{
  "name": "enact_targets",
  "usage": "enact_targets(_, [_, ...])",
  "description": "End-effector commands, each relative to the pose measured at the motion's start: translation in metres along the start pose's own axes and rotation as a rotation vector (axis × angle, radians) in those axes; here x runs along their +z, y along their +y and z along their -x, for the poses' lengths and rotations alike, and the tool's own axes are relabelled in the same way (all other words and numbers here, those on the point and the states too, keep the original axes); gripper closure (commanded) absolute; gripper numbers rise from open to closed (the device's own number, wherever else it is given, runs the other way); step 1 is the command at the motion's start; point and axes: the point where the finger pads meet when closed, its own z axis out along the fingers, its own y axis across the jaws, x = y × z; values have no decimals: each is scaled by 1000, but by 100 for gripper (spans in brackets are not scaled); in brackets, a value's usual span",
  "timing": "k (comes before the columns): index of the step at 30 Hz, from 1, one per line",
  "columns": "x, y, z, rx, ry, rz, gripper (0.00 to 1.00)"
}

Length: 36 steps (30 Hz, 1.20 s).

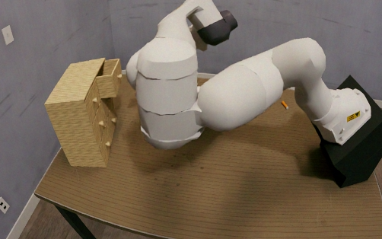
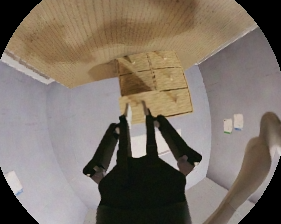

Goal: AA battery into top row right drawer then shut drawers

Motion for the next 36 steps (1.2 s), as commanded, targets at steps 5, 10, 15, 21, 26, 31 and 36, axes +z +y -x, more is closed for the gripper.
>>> enact_targets(5, [-7,7,-4,-26,0,25,72])
enact_targets(10, [-21,7,-6,-26,0,25,72])
enact_targets(15, [-46,6,-9,-26,0,25,72])
enact_targets(21, [-55,6,-11,-26,0,25,72])
enact_targets(26, [-55,6,-11,-14,3,27,72])
enact_targets(31, [-49,9,-12,167,50,48,72])
enact_targets(36, [-46,11,-13,271,80,56,72])
